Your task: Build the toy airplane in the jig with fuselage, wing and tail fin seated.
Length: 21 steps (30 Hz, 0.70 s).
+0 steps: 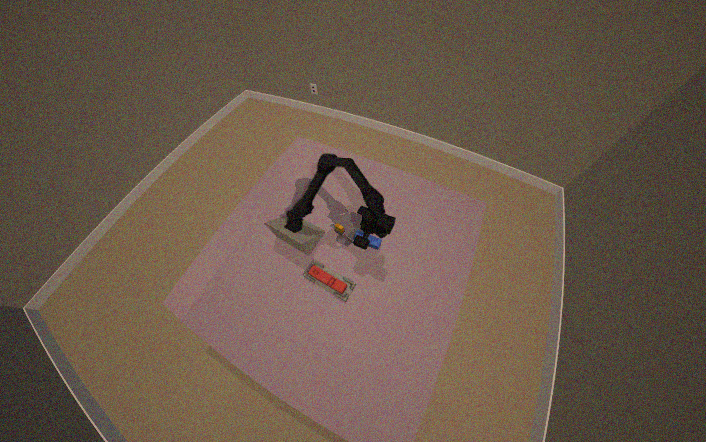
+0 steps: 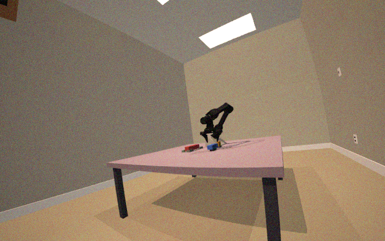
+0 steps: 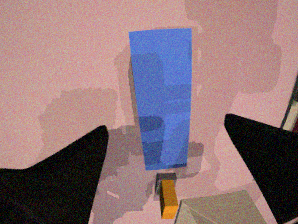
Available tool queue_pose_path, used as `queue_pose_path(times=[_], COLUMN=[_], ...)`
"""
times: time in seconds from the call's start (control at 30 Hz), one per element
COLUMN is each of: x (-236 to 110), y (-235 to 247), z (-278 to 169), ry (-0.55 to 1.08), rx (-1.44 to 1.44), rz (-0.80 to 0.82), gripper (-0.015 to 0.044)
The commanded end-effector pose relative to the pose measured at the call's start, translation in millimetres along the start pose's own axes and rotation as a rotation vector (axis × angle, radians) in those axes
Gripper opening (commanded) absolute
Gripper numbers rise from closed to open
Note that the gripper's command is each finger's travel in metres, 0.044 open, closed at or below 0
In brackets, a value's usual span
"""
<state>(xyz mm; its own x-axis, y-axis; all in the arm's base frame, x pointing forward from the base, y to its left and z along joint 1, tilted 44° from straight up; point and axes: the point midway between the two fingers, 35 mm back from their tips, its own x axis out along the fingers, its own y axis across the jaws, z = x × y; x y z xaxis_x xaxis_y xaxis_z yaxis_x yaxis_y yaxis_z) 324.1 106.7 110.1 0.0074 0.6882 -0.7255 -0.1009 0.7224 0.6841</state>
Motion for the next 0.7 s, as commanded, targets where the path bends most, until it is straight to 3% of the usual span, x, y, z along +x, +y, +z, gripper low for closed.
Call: queue_pose_path(times=[0.0,0.67], x=[6,38], y=[-1,0], z=[1,1], ry=[-0.004,-0.004], rx=[0.006,0.006], rz=[0.004,0.005], gripper=[0.0440,0.0440])
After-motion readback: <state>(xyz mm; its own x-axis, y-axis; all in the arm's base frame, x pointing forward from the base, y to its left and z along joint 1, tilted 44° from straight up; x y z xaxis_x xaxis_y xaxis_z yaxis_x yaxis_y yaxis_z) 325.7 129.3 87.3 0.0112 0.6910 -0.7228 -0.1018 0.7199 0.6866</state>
